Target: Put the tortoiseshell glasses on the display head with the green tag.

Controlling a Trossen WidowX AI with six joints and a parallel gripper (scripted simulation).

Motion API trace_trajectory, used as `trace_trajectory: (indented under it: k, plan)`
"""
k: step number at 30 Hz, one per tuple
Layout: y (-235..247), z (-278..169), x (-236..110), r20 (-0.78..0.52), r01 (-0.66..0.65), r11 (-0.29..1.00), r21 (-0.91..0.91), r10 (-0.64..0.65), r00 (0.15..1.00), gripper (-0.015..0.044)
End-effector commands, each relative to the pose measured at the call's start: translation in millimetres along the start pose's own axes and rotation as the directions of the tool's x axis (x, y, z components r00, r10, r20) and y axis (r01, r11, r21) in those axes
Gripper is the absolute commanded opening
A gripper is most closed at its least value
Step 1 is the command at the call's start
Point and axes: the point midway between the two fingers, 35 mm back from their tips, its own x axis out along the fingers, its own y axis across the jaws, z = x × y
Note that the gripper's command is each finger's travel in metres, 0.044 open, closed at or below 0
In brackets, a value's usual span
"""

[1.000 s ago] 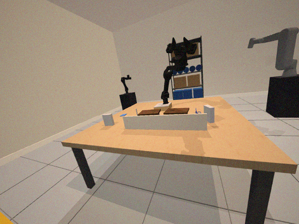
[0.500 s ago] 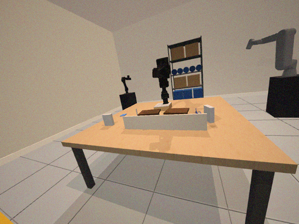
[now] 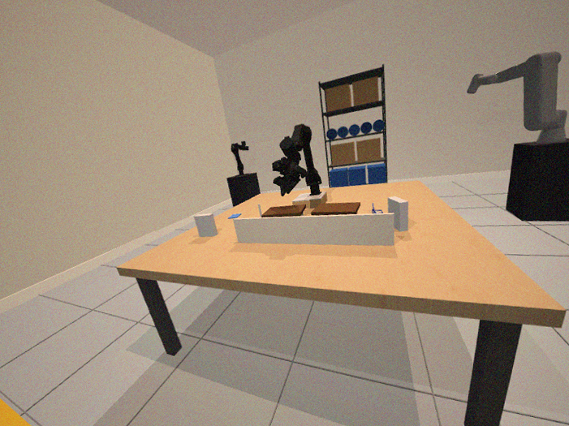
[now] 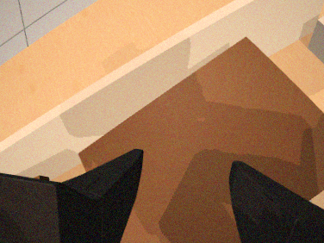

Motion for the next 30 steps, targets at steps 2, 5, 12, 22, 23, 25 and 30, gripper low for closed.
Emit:
trace_trajectory:
  k: [2, 5, 12, 22, 23, 25, 30]
  plan:
    - [-66.0, -44.7, -6.8, -0.198, 0.089, 0.968, -0.234, -0.137, 0.97, 0.02]
    - [-107.3, -77.6, -20.2, -0.335, 0.083, 0.923, -0.375, -0.218, 0.917, 0.02]
    - [-169.7, -141.2, -60.3, -0.576, -0.065, 0.838, -0.542, -0.314, 0.755, 0.02]
    - [-166.8, -143.7, -61.0, -0.576, -0.065, 0.838, -0.542, -0.314, 0.755, 0.012]
    - [-166.8, -143.7, -61.0, -0.576, -0.065, 0.838, -0.542, -0.314, 0.755, 0.012]
    - [-166.8, -143.7, -61.0, -0.576, -0.065, 0.838, -0.542, -0.314, 0.755, 0.012]
    - [-167.3, -145.2, -58.8, -0.576, -0.065, 0.838, -0.542, -0.314, 0.755, 0.012]
